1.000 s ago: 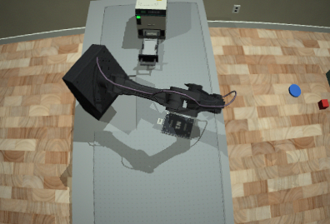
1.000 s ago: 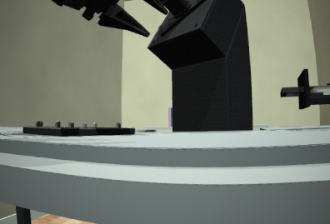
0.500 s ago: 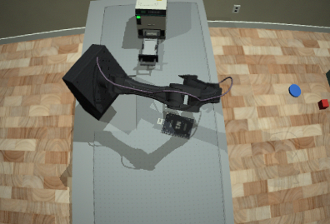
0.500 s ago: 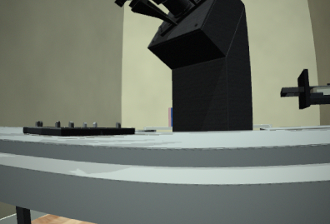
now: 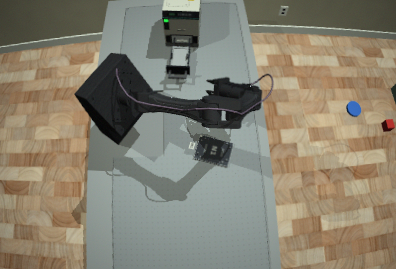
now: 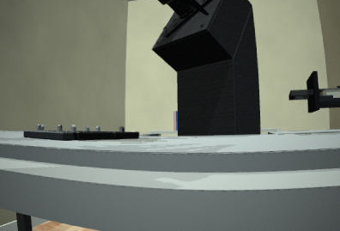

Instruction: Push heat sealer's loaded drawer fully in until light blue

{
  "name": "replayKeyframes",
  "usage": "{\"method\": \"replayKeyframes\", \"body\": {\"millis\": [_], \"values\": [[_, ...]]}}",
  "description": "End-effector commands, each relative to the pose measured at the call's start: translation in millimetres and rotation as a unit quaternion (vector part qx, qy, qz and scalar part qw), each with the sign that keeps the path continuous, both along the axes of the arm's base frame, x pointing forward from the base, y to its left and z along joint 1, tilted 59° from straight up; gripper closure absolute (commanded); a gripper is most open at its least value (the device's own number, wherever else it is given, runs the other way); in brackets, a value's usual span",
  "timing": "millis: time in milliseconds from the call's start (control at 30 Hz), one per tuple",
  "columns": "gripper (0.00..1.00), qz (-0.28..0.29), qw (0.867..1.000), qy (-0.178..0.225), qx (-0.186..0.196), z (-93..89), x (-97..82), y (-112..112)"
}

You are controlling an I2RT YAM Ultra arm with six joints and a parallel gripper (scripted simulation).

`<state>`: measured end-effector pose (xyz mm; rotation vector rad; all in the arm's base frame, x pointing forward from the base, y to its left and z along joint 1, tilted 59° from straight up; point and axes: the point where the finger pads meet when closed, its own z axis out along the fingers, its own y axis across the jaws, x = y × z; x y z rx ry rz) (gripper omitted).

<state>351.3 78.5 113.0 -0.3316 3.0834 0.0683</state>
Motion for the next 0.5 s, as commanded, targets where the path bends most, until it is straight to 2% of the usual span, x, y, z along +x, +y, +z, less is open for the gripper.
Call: {"method": "replayKeyframes", "body": {"millis": [0, 67, 100, 133, 167, 200, 233, 433, 467], "values": [[0.55, 0.013, 1.000, -0.012, 0.003, 2.7, -10.7, 16.1], [0.55, 0.027, 1.000, -0.007, -0.008, -0.9, -15.7, 19.9], [0.55, 0.048, 0.998, 0.018, -0.020, -8.4, -24.4, 20.5], [0.55, 0.062, 0.998, 0.014, -0.025, -5.5, -17.1, 25.8], [0.55, 0.070, 0.997, 0.030, -0.032, -13.6, -26.5, 26.0], [0.55, 0.069, 0.997, 0.012, -0.028, -7.9, -29.3, 28.2], [0.55, 0.064, 0.998, 0.007, -0.027, -9.6, -29.6, 31.4], [0.55, 0.062, 0.998, 0.009, -0.023, -12.7, -34.8, 36.6], [0.55, 0.063, 0.998, -0.012, -0.017, -1.6, -24.0, 40.5]]}}
